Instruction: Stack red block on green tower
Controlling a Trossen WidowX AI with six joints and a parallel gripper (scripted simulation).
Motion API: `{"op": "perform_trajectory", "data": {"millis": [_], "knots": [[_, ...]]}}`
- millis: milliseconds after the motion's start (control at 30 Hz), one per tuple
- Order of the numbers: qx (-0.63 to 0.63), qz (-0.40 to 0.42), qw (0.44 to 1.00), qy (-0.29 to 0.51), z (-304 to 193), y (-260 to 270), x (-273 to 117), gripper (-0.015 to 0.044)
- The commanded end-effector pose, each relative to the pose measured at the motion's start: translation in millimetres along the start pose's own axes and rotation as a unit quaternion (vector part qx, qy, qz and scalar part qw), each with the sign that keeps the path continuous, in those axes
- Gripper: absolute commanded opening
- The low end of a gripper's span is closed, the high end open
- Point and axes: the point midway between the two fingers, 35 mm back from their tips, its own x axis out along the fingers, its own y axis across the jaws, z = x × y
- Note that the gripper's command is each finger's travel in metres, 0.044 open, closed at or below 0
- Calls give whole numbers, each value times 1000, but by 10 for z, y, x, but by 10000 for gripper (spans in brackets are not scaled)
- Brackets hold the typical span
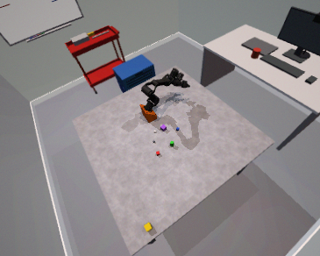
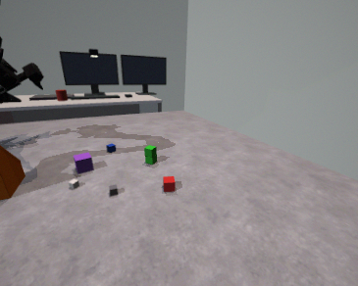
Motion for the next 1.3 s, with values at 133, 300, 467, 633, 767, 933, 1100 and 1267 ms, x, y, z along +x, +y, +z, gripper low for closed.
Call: {"op": "perform_trajectory", "data": {"millis": [133, 300, 467, 633, 767, 933, 1100, 1267], "knots": [[-49, -18, 997, 60, -105, -61, 288, 440], [-74, -32, 991, 106, -224, -152, 478, 440], [-91, -45, 983, 155, -380, -278, 663, 440], [-102, -58, 971, 207, -573, -443, 832, 440], [-104, -68, 960, 250, -752, -604, 947, 440], [-99, -81, 944, 305, -1001, -837, 1058, 440], [-86, -95, 925, 359, -1274, -1102, 1123, 440], [-65, -109, 903, 410, -1558, -1385, 1134, 440]]}}
